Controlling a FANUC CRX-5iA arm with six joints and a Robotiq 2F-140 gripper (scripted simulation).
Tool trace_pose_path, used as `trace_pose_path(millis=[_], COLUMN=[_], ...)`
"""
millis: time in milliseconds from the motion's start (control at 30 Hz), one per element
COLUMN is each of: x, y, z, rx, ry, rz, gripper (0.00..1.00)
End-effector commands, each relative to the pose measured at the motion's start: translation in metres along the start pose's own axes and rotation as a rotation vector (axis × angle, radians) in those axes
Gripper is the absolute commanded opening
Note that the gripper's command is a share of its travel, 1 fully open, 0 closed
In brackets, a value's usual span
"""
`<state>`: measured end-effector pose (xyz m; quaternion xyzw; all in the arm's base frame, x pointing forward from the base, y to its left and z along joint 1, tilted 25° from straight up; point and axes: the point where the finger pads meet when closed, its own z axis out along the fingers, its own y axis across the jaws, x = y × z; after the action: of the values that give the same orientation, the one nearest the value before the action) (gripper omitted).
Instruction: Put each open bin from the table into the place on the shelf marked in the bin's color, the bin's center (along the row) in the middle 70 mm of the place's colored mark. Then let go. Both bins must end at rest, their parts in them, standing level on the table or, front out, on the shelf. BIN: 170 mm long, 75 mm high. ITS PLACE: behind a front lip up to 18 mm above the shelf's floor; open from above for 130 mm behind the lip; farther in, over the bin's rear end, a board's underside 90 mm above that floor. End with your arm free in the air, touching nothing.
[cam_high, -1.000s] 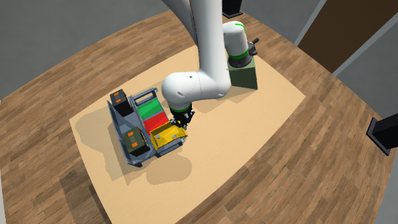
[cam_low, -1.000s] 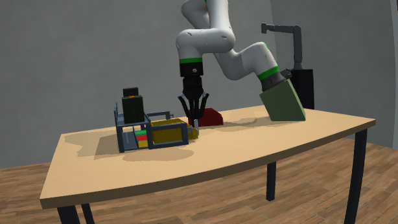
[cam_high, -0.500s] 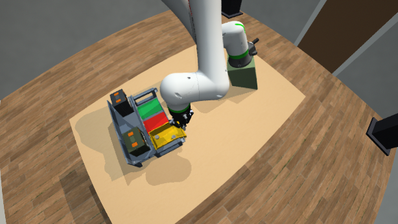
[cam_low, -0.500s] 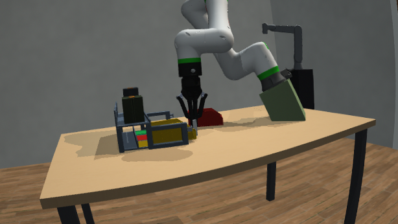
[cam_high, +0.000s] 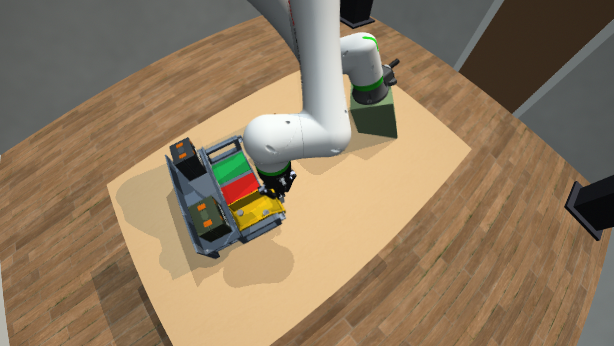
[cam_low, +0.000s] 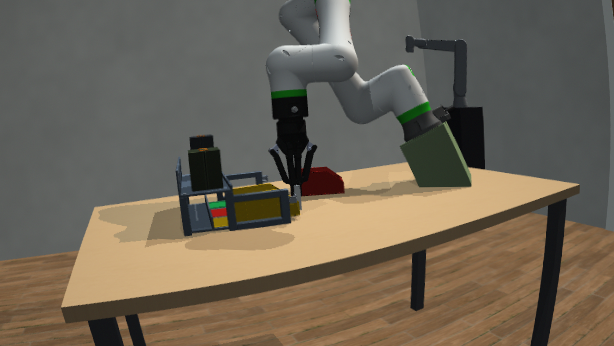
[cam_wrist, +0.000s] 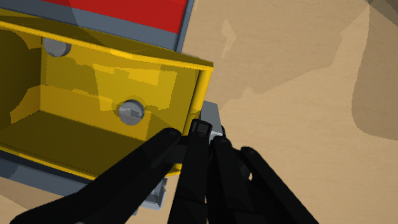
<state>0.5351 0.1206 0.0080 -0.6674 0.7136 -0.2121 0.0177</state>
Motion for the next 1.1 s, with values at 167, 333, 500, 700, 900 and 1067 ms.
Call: trace_pose_path(millis=[167,333,500,700,900,1067], x=[0.0,0.0,0.0,0.0,0.0,0.0], y=[-0.005,-0.009,-0.011,-0.015,-0.02,-0.022], z=[0.0,0.0,0.0,0.0,0.0,0.0], rx=[0.0,0.0,0.0,0.0,0.0,0.0], ry=[0.0,0.0,0.0,0.0,0.0,0.0], rz=[0.0,0.0,0.0,0.0,0.0,0.0], gripper=[0.0,0.0,0.0,0.0,0.0,0.0])
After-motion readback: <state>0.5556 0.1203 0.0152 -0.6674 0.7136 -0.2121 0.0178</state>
